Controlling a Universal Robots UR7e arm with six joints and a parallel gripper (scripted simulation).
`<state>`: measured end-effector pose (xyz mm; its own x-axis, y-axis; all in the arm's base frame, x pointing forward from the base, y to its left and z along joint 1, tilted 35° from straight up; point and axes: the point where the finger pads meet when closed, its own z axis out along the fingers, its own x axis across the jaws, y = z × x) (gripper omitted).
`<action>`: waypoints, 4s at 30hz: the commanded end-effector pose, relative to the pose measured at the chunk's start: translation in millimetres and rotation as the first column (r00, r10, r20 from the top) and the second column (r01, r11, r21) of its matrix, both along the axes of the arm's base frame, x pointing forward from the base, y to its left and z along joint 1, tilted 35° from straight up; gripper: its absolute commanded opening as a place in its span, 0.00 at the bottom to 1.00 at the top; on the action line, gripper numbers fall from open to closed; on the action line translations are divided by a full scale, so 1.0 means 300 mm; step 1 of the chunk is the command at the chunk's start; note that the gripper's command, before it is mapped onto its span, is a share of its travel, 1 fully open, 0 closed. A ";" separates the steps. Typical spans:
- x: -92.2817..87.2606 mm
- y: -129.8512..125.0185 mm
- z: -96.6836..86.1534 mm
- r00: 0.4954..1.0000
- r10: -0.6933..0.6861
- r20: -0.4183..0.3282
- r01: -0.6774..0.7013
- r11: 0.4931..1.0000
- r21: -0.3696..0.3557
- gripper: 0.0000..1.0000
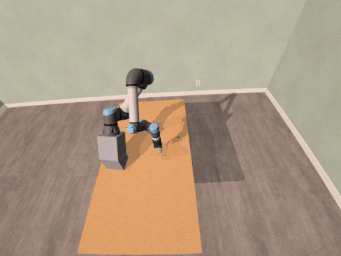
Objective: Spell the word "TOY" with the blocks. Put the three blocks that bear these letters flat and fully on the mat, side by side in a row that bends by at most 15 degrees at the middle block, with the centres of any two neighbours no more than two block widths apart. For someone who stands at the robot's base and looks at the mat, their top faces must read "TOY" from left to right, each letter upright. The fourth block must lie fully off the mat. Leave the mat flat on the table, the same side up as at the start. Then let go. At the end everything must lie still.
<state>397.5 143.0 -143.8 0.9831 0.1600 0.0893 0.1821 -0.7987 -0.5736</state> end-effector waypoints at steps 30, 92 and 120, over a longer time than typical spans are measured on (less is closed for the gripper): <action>0.006 -0.137 0.192 1.000 -0.001 0.001 0.001 1.000 0.000 1.00; 0.007 -0.170 0.238 1.000 -0.001 0.001 0.001 1.000 0.000 1.00; 0.007 -0.170 0.238 1.000 -0.001 0.001 0.001 1.000 0.000 1.00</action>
<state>399.2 92.4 -72.8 0.9831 0.1600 0.0893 0.1821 -0.7986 -0.5737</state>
